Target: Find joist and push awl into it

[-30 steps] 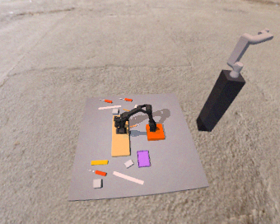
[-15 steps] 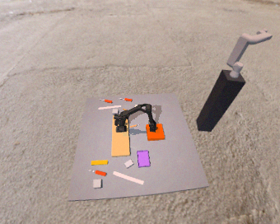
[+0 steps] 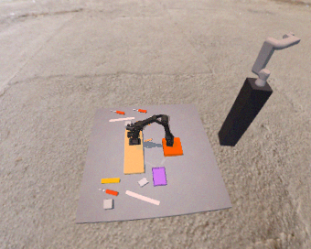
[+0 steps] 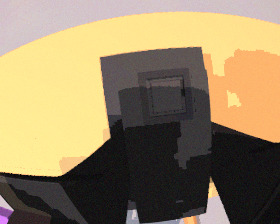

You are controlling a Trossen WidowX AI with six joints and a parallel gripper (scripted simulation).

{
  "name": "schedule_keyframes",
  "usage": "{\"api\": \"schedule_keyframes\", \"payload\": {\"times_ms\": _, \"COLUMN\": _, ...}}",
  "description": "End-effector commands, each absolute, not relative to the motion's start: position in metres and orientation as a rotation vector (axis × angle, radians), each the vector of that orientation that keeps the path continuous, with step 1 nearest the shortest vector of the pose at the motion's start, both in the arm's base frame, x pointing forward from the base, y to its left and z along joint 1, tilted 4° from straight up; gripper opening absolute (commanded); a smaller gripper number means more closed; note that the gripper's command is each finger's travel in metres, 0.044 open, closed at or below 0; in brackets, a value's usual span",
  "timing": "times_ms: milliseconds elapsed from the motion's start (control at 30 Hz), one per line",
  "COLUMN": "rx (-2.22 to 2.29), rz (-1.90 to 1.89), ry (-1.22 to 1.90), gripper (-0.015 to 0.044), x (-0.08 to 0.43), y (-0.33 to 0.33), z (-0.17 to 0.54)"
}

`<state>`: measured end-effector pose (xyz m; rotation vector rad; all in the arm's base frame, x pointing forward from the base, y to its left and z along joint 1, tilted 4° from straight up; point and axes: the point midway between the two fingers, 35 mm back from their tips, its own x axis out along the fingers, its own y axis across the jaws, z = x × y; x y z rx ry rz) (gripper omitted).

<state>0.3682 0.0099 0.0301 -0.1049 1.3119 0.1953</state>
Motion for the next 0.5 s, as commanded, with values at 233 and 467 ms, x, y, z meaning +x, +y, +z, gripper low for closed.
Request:
{"api": "schedule_keyframes", "payload": {"times_ms": 233, "rx": -0.109, "rz": 0.186, "ry": 1.312, "gripper": 0.0000, "x": 0.372, "y": -0.010, "z": 0.030}}
{"api": "schedule_keyframes", "payload": {"times_ms": 467, "rx": -0.110, "rz": 0.186, "ry": 1.312, "gripper": 0.0000, "x": 0.374, "y": -0.020, "z": 0.030}}
